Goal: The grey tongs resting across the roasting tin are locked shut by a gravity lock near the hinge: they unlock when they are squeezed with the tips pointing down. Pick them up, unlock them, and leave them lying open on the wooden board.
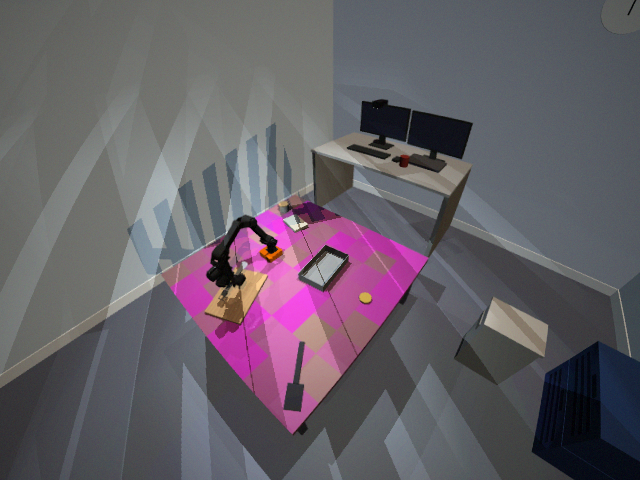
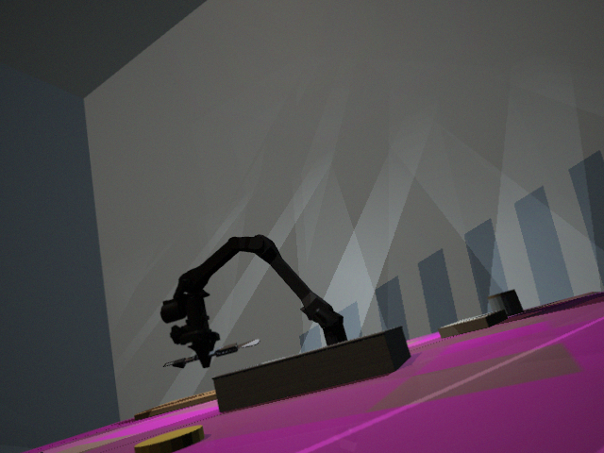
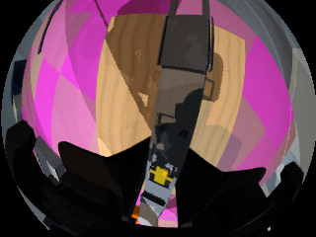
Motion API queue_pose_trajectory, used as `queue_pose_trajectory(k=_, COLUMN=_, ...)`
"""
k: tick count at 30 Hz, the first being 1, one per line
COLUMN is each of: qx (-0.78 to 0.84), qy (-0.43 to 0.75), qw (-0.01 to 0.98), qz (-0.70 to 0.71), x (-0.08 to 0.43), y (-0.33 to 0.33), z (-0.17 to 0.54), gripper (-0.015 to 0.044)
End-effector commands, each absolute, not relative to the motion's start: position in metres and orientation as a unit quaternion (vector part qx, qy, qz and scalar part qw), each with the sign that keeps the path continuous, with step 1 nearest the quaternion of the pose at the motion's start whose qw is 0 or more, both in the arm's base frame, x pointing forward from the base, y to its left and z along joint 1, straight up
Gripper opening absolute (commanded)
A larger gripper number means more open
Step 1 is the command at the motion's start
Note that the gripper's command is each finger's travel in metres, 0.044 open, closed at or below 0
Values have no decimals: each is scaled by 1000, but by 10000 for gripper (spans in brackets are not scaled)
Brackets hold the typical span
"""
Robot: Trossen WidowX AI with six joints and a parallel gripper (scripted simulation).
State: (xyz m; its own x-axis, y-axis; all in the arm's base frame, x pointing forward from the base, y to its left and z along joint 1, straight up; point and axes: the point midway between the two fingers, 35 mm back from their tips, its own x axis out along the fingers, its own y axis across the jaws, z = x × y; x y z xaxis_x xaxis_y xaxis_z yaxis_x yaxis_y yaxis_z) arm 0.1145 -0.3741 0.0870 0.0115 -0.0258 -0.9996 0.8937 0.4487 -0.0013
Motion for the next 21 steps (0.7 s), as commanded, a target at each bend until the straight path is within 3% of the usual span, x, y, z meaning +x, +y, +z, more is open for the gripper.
queue_pose_trajectory(k=1, qx=363, qy=595, qw=610, qz=-378, x=114, y=-374, z=80, gripper=-150)
queue_pose_trajectory(k=21, qx=363, qy=595, qw=610, qz=-377, x=113, y=-371, z=48, gripper=-150)
